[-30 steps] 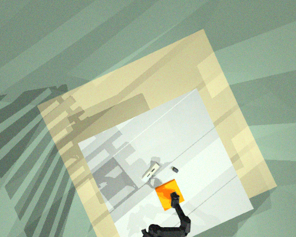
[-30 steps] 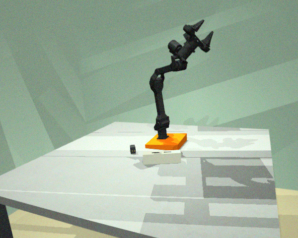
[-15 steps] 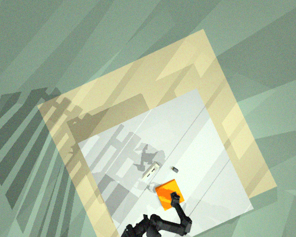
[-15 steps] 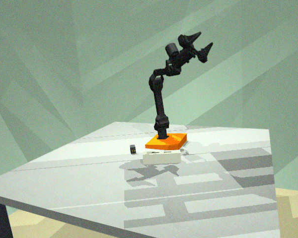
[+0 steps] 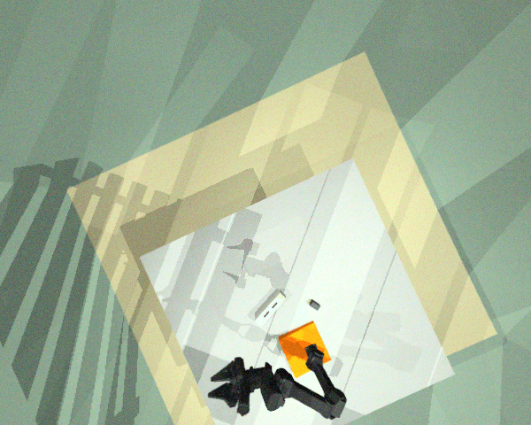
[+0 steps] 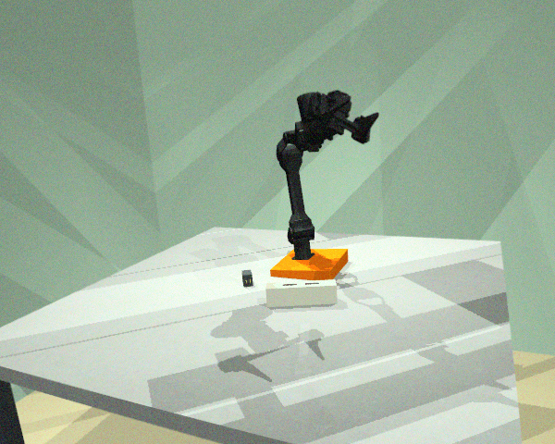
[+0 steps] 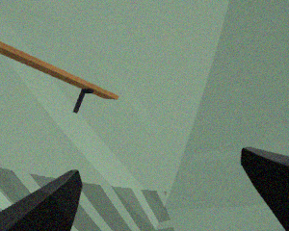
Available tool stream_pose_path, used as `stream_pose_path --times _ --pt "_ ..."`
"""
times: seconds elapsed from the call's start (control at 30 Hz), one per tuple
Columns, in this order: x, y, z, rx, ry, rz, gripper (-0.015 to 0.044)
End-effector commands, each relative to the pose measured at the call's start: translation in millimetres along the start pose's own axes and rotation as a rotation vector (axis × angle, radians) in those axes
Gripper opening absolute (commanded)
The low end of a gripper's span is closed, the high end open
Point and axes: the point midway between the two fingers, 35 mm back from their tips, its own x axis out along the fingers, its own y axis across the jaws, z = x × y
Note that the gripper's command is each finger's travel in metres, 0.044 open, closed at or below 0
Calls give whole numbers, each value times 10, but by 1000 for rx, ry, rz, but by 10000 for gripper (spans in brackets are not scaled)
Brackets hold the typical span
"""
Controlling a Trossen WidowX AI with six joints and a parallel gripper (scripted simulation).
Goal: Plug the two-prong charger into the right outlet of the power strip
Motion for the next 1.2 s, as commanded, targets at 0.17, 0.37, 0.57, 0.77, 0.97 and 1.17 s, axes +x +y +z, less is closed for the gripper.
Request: stream_pose_path --times 0.17,0.37,0.57,0.77,0.97,1.17 --pt "-269 -281 -647 -2 236 -77 440" --pt "-521 -429 -1085 -2 398 -115 440" --pt "-831 -551 -1478 6 554 -149 440" --pt "-1183 -642 -1807 23 694 -178 440" --pt "-1582 -700 -2126 44 849 -204 440" --pt "-2022 -719 -2411 71 1011 -221 440"
